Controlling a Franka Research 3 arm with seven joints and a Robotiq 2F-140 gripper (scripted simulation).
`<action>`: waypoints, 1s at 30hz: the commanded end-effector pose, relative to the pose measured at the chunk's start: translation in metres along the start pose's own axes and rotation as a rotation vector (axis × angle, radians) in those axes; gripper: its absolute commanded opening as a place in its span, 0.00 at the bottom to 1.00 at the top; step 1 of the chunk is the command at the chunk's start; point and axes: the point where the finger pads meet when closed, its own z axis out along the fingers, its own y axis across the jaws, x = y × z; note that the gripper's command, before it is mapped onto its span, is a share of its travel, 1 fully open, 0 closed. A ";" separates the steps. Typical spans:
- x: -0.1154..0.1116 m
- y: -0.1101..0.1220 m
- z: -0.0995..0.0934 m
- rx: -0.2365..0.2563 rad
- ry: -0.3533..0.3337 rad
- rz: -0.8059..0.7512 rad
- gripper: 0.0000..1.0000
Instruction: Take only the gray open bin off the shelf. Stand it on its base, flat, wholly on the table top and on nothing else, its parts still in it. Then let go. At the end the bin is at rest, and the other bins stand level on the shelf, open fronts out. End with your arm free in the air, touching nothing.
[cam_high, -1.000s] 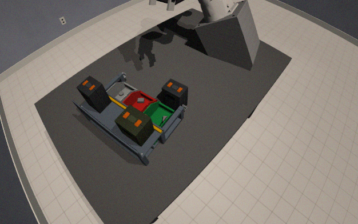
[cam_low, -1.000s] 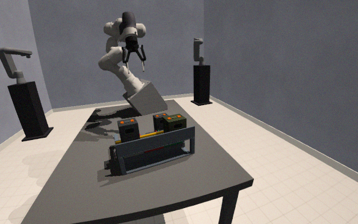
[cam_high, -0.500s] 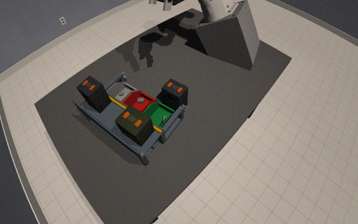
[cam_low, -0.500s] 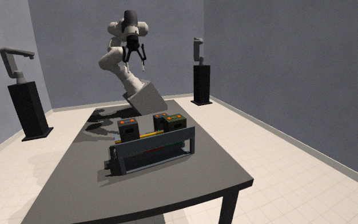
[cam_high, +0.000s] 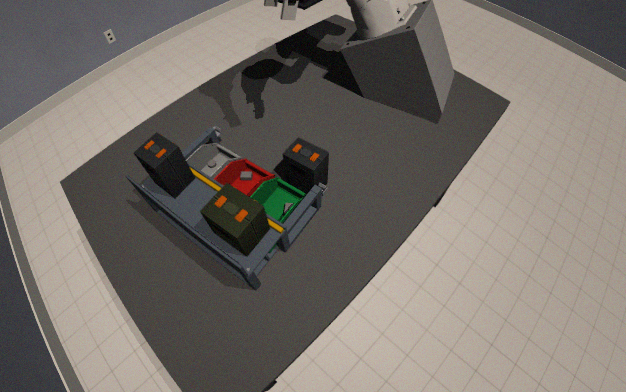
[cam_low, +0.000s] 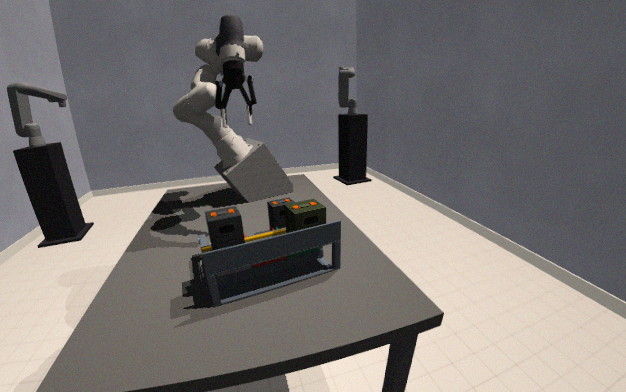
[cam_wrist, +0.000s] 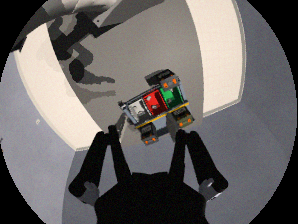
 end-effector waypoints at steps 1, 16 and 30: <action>0.008 -0.001 0.002 0.017 0.030 0.123 0.57; 0.008 -0.001 0.002 0.065 0.067 0.332 0.57; 0.008 -0.001 0.002 0.100 0.096 0.493 0.57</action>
